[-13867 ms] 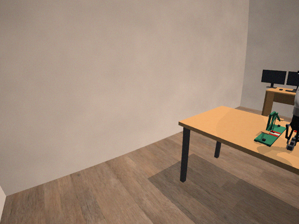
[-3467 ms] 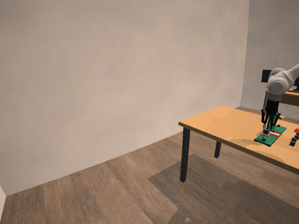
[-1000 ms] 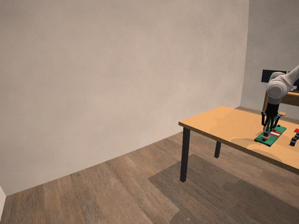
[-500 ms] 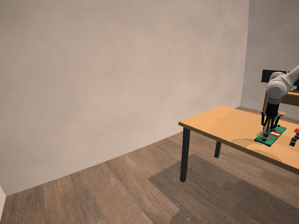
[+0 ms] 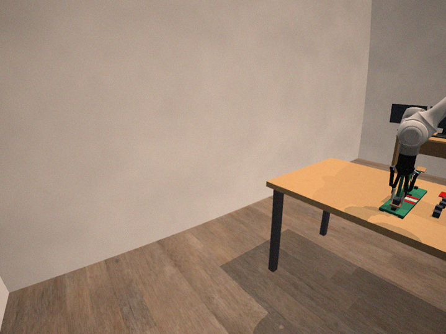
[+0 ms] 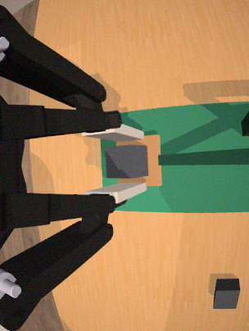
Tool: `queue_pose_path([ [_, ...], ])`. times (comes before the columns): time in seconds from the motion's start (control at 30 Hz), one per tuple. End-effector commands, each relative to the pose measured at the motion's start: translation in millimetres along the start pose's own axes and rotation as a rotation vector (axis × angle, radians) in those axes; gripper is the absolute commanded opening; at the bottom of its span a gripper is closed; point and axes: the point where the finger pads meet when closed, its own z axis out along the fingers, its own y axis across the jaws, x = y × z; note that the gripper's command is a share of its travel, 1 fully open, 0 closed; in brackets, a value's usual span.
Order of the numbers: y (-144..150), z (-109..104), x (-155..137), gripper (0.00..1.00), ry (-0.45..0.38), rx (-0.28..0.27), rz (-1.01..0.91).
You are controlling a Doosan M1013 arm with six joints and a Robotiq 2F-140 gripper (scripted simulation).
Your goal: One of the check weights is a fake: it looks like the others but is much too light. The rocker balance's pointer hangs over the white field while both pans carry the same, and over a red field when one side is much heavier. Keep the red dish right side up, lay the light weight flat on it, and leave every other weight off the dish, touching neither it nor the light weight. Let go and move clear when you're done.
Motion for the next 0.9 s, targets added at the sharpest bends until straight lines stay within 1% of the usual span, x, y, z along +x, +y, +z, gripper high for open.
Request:
queue_pose_path([
  [0.0, 0.6, 3.8, 0.9, 0.35, -0.003, 0.000, 0.003],
  [0.13, 0.6, -0.8, 0.9, 0.35, -0.003, 0.000, 0.003],
  [0.23, 0.6, -9.5, 0.9, 0.35, -0.003, 0.000, 0.003],
  [0.3, 0.6, -9.5, 0.9, 0.35, -0.003, 0.000, 0.003],
  [0.7, 0.6, -70.0, 1.1, 0.35, -0.003, 0.000, 0.003],
  [0.8, 0.6, -80.2, 1.1, 0.35, -0.003, 0.000, 0.003],
  [0.87, 0.6, -80.2, 1.1, 0.35, -0.003, 0.000, 0.003],
])
